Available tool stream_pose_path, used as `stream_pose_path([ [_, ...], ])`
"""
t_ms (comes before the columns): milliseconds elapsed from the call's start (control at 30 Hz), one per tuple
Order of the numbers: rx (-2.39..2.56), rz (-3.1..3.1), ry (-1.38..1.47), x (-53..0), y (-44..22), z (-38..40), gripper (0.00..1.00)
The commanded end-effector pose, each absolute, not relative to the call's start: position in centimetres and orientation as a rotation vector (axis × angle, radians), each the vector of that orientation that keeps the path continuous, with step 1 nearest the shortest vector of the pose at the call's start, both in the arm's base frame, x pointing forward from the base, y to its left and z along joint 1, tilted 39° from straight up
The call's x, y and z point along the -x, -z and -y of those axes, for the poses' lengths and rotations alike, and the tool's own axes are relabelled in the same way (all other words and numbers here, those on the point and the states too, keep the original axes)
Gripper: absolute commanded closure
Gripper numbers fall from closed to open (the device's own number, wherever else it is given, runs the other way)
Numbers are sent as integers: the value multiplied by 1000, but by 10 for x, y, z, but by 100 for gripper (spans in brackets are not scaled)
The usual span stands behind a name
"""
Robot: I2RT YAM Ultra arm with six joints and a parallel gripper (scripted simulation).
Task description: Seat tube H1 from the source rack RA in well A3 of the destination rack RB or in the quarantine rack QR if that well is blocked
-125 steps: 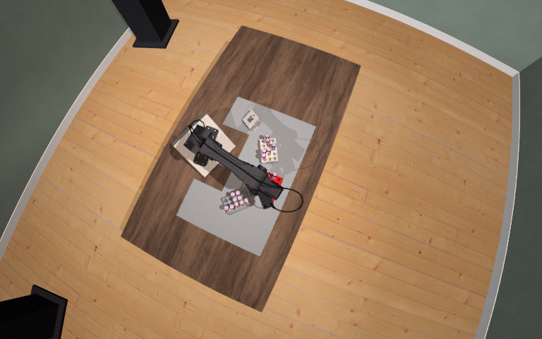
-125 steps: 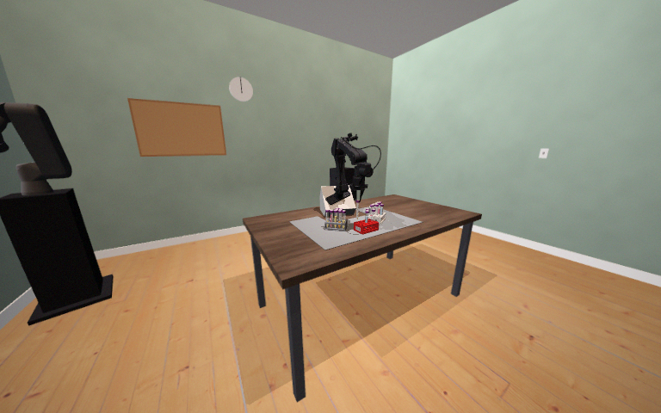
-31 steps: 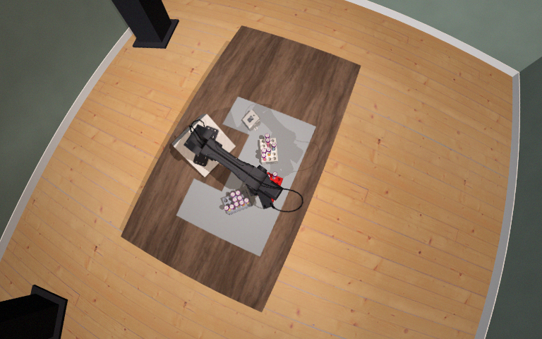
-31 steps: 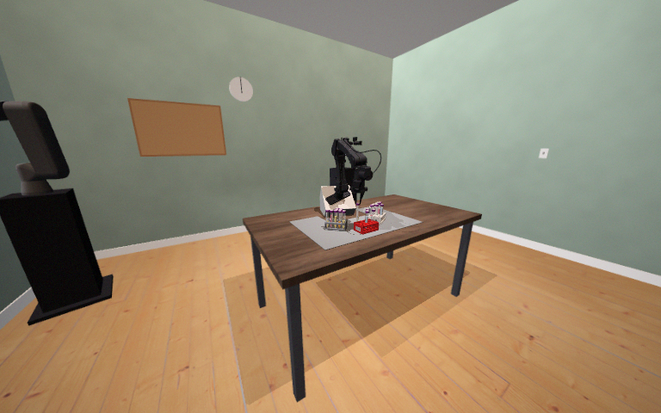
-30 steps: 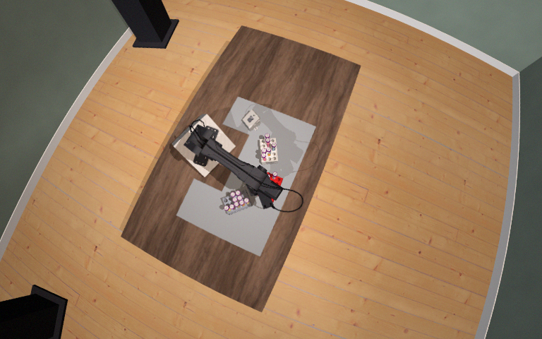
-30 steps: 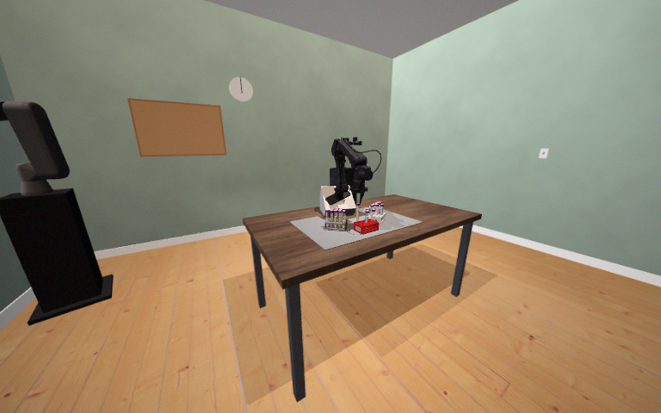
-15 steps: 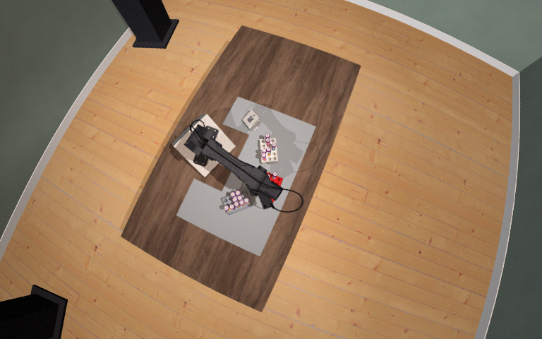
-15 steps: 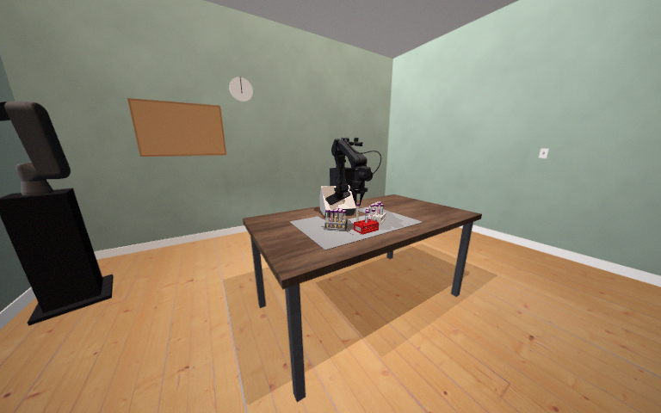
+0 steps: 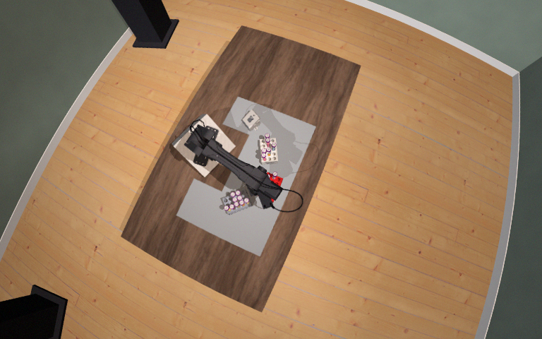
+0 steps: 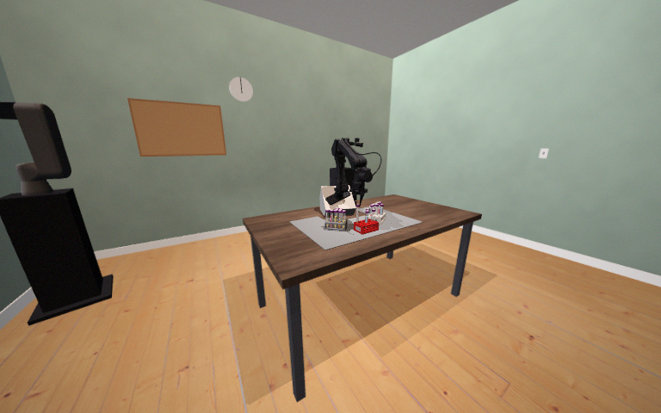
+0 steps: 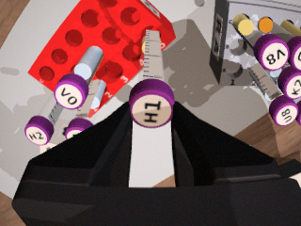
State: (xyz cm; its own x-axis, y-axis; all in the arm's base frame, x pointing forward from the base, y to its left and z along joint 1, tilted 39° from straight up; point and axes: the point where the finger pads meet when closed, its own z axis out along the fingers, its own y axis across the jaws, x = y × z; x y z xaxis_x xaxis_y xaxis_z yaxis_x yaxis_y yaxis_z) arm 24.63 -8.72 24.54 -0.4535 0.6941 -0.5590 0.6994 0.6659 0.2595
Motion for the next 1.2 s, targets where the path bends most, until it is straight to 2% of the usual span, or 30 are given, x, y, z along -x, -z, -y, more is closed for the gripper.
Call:
stream_pose_path([
  [0, -1048, -2186, 6, -252, -261, 91, 100],
  [600, -1066, -2230, 17, -252, -235, 91, 100],
  [1167, -1058, -2200, 11, -261, -243, 96, 100],
])
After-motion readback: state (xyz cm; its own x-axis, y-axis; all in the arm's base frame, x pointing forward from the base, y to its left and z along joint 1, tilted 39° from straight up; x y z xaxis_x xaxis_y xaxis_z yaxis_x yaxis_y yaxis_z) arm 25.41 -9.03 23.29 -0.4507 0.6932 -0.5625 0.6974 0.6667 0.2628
